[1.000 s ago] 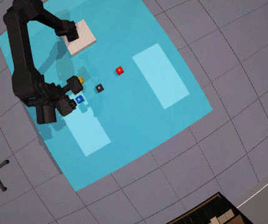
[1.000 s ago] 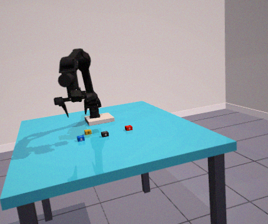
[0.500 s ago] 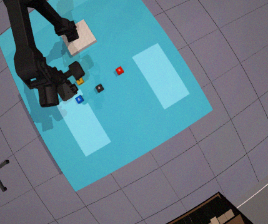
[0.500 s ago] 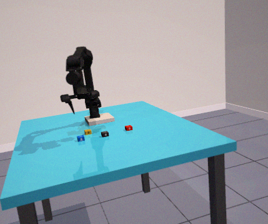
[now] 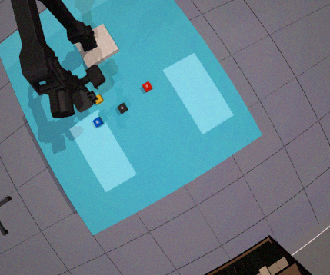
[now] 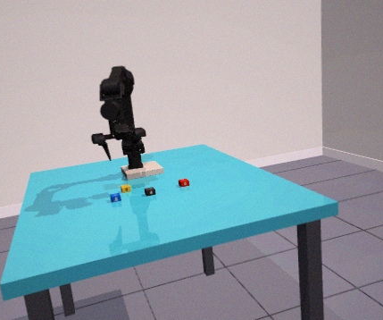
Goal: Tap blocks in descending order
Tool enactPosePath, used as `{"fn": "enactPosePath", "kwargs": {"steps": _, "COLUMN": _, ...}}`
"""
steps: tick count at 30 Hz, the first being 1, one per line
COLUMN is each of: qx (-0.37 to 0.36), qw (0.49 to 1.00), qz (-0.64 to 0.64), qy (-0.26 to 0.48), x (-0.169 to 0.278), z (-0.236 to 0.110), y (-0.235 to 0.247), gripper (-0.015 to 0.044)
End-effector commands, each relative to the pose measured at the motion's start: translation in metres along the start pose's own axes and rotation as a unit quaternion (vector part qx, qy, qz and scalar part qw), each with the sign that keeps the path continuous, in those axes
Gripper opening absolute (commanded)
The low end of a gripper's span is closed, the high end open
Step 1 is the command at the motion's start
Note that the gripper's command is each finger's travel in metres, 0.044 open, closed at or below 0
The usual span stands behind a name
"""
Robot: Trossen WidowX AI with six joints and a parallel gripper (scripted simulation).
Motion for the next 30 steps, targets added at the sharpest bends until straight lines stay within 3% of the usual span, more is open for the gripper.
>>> {"fn": "enactPosePath", "kwargs": {"steps": 1, "qx": -0.001, "qw": 1.0, "qz": 0.002, "qy": -0.001, "x": 0.0, "z": 0.0, "y": 0.001, "gripper": 0.04}}
{"fn": "enactPosePath", "kwargs": {"steps": 9, "qx": -0.002, "qw": 1.0, "qz": 0.002, "qy": -0.002, "x": -0.008, "z": -0.001, "y": 0.008, "gripper": 0.04}}
{"fn": "enactPosePath", "kwargs": {"steps": 15, "qx": -0.005, "qw": 1.0, "qz": 0.002, "qy": -0.004, "x": -0.057, "z": -0.002, "y": 0.086, "gripper": 0.04}}
{"fn": "enactPosePath", "kwargs": {"steps": 30, "qx": -0.005, "qw": 1.0, "qz": 0.002, "qy": -0.004, "x": -0.058, "z": -0.002, "y": 0.089, "gripper": 0.04}}
Point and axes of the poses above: the point midway between the two fingers, 35 mm back from their tips, its own z axis out along the fingers, its own y axis across the jaws, x = y × z, the point moved 1 cm from there along -z, back along the fingers, and after that the axes turned 12 degrees about z, right-handed, at the moved point
